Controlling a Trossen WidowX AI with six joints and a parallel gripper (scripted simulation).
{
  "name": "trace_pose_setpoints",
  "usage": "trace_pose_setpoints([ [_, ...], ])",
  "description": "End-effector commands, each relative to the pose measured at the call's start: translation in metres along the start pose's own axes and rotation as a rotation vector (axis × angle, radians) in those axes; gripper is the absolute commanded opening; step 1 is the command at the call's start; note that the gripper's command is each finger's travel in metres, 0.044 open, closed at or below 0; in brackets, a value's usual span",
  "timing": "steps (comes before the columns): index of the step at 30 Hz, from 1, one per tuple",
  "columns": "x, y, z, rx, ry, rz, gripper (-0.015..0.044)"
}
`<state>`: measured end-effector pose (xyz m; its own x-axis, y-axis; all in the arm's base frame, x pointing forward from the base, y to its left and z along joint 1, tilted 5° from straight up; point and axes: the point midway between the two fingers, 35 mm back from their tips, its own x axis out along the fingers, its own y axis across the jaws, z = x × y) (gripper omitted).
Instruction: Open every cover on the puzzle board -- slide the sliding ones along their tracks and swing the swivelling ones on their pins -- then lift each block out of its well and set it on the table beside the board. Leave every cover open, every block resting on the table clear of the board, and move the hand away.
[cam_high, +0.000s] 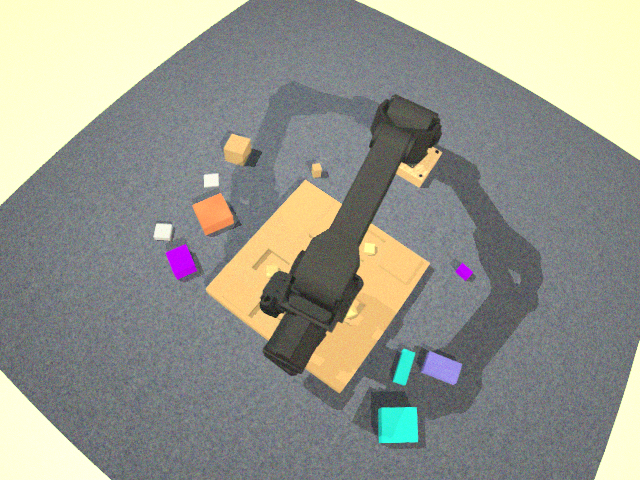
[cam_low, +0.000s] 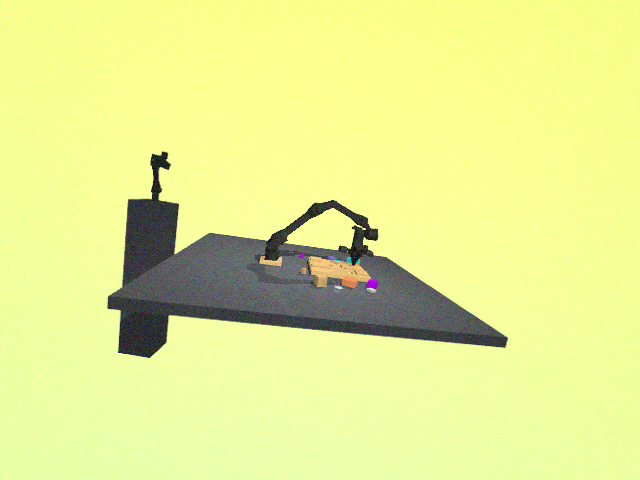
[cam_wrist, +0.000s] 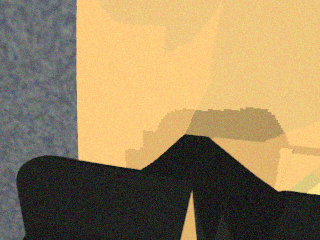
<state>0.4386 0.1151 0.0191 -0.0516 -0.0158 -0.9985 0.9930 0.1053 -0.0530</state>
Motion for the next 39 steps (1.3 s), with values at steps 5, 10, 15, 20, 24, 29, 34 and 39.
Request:
trace_pose_setpoints([
  [5,-0.014,0.004,0.001,-0.003,-0.002,0.012,0.0],
  [10,-0.02,0.004,0.001,-0.003,-0.002,0.012,0.0],
  [15,-0.027,0.004,0.001,-0.003,-0.002,0.012,0.0],
  [20,-0.034,0.003,0.001,-0.003,-0.002,0.012,0.0],
  [24,-0.039,0.003,0.001,-0.003,-0.002,0.012,0.0],
  [29,-0.046,0.003,0.002,-0.003,-0.002,0.012,0.0],
  [34,-0.043,-0.002,0.001,-0.036,0.0,0.0,0.0],
  [39,-0.052,-0.022,0.001,-0.297,0.0,0.0,0.0],
])
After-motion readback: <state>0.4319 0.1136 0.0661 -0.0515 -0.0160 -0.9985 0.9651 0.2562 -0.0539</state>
